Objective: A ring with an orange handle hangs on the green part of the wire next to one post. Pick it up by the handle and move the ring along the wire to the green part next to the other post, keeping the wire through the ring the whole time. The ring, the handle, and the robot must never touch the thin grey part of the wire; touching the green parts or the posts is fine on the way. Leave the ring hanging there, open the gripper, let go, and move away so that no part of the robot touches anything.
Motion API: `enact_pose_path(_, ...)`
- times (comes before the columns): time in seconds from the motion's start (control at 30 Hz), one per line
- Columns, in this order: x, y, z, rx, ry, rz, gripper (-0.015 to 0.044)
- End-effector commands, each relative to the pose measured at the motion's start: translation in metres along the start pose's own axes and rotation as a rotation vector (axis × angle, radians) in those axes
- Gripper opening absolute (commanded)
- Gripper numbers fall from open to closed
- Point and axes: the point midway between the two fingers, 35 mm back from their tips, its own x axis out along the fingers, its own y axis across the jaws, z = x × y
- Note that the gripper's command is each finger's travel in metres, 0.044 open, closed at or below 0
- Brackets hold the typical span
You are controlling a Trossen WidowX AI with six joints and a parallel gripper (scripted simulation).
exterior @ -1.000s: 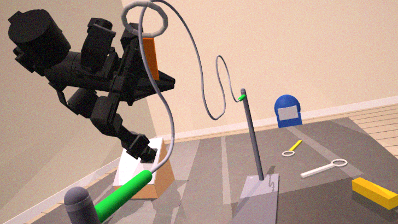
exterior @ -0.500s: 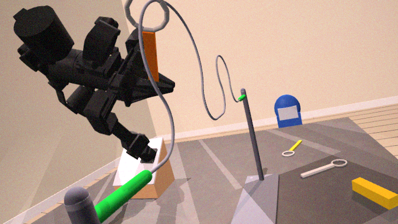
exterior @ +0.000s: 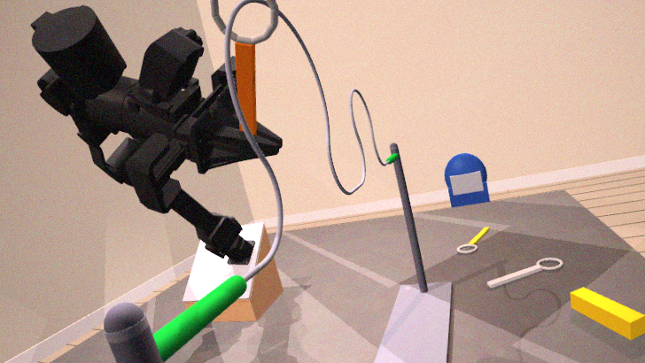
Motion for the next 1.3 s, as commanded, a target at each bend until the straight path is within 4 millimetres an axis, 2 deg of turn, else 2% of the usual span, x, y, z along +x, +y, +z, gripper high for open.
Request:
enact_pose_path(0.0, -0.003, 0.0, 0.002, -0.045, -0.015, -0.023, -0.015)
enact_pose_path(1.27, -0.002, -0.012, 0.004, -0.452, -0.07, -0.258, -0.015)
